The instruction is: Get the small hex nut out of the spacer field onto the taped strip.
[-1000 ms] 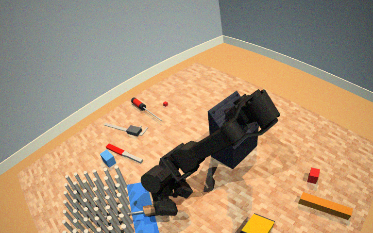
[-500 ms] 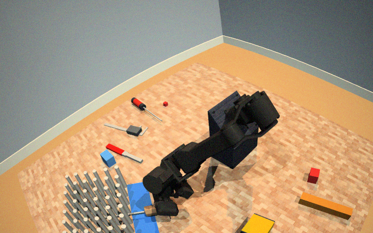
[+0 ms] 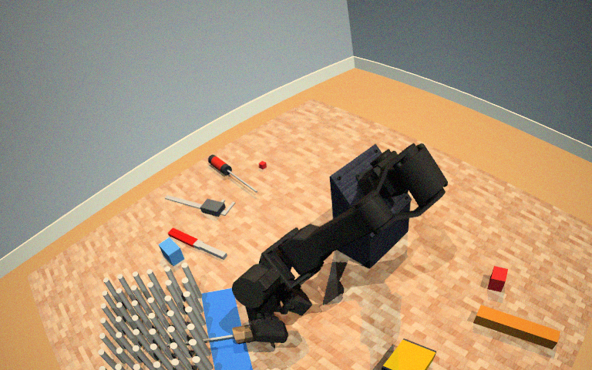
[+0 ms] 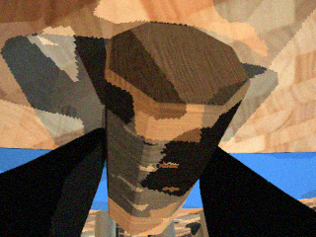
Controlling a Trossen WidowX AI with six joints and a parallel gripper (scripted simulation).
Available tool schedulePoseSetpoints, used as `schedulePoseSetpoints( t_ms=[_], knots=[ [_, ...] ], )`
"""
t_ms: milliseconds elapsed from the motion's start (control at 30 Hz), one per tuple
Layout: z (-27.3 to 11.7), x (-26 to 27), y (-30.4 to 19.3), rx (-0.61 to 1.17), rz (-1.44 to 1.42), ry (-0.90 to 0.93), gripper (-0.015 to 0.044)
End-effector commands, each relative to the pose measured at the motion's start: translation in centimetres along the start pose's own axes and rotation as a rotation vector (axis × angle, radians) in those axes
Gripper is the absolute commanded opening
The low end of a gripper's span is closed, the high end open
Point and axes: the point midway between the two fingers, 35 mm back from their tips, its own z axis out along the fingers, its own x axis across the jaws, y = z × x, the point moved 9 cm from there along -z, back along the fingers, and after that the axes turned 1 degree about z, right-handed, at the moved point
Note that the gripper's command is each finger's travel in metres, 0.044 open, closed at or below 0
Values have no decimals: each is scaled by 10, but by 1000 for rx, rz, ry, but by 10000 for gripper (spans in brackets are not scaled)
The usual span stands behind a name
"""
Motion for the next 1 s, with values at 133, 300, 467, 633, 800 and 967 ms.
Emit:
schedulePoseSetpoints(
  t_ms=[133, 300, 467, 633, 800, 967],
  knots=[
    [-3, -1, 5, 3, 4, -1, 0],
    [-4, -1, 8, 3, 4, -1, 0],
    [-5, -1, 11, 3, 4, -1, 0],
    [-6, 0, 14, 2, 4, -1, 0],
    [-7, 0, 17, 2, 5, 0, 0],
    [-8, 0, 20, 2, 5, 0, 0]
  ],
)
